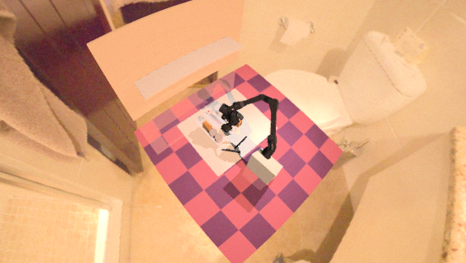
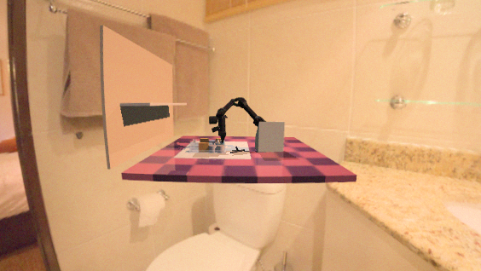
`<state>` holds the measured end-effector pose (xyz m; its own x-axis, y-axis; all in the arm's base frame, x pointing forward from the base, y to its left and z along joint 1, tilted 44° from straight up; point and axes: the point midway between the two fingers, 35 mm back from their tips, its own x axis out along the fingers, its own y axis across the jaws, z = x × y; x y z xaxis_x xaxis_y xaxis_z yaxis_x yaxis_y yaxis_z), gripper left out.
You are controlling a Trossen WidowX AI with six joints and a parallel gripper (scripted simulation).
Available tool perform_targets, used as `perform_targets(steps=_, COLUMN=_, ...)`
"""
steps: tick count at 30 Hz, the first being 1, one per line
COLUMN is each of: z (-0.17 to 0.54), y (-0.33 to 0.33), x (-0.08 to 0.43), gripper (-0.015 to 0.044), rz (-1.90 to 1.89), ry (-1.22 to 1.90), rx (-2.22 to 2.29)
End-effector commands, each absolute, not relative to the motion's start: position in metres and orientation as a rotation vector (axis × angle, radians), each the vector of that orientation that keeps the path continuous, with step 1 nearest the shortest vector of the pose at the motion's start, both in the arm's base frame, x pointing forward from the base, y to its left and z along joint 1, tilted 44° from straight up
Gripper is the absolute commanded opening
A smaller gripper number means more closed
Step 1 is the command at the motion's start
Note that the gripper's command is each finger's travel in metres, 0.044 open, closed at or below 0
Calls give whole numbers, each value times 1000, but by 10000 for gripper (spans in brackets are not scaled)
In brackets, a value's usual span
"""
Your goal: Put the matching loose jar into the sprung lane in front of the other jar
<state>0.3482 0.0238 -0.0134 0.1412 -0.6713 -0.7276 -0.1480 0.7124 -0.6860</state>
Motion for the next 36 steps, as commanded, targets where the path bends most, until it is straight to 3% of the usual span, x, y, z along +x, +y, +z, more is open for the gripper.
perform_targets(steps=1, z=-10, y=27, x=357, gripper=0, rz=-434, ry=1376, rx=-723)
perform_targets(steps=36, z=-13, y=24, x=360, gripper=0, rz=-434, ry=1376, rx=-723)
